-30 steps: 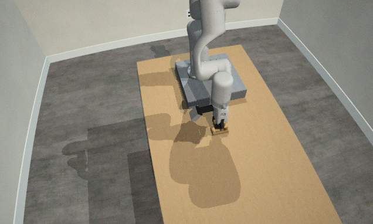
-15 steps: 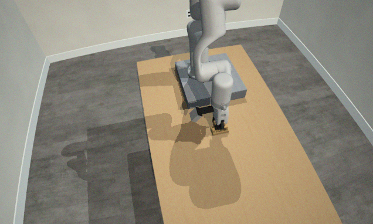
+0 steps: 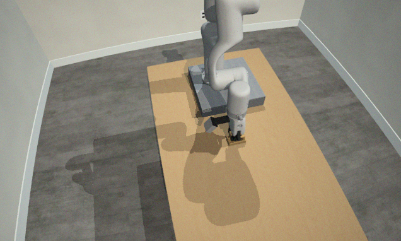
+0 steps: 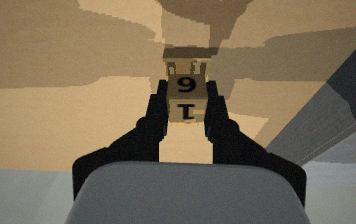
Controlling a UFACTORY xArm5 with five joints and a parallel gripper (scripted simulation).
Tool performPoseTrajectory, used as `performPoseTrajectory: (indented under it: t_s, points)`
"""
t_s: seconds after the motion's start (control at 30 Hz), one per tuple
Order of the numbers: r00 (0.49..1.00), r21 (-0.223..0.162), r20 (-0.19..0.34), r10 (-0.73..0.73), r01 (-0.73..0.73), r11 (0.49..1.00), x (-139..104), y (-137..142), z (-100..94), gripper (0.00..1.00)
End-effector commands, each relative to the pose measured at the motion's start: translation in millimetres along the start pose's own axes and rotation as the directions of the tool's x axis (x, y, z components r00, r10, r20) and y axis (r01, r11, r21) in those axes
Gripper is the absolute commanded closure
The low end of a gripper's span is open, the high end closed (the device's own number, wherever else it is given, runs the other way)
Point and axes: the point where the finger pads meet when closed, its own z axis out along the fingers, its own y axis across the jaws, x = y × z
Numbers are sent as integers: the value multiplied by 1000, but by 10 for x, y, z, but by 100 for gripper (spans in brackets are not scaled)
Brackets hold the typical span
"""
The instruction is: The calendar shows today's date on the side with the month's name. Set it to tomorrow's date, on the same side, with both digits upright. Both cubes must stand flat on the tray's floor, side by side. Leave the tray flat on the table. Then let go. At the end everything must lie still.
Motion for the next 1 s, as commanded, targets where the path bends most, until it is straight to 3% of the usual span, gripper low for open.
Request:
performPoseTrajectory:
  t_s: [0.0,0.97]
  points:
    - [1000,3,0,0,0,1000,1,-14,25,71]
    - [1000,3,0,0,0,1000,1,-13,60,71]
